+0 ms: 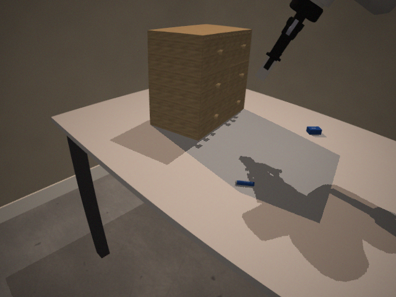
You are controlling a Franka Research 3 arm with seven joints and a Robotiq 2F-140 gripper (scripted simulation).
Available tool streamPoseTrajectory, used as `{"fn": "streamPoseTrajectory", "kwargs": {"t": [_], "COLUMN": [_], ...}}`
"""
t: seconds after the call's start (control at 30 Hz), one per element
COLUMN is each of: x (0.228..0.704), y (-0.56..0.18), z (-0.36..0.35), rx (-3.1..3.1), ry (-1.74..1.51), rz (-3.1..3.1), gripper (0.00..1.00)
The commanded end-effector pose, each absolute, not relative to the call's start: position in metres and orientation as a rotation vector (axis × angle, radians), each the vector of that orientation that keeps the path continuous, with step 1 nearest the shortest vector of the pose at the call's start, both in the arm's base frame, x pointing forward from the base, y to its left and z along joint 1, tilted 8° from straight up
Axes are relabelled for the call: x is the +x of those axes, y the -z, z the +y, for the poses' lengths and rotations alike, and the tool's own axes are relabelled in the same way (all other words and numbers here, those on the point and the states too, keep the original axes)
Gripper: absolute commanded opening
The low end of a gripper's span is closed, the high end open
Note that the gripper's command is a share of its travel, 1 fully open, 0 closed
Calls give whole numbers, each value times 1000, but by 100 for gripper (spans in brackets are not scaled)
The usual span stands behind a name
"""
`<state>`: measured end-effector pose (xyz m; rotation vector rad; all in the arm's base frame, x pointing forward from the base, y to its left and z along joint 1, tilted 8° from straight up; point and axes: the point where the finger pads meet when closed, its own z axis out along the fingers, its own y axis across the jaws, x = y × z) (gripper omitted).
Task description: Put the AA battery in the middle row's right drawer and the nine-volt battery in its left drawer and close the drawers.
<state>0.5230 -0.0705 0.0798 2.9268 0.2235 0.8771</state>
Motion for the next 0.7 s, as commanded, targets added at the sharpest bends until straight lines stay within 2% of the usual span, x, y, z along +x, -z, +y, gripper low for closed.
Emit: {"fn": "streamPoseTrajectory", "kwargs": {"t": [0.0,0.67], "x": [535,569], "y": [-75,-49], "z": [-73,-75], "rx": [2924,2786], "ry": [-1012,-1348], "rz": [13,22], "gripper": [0,0]}}
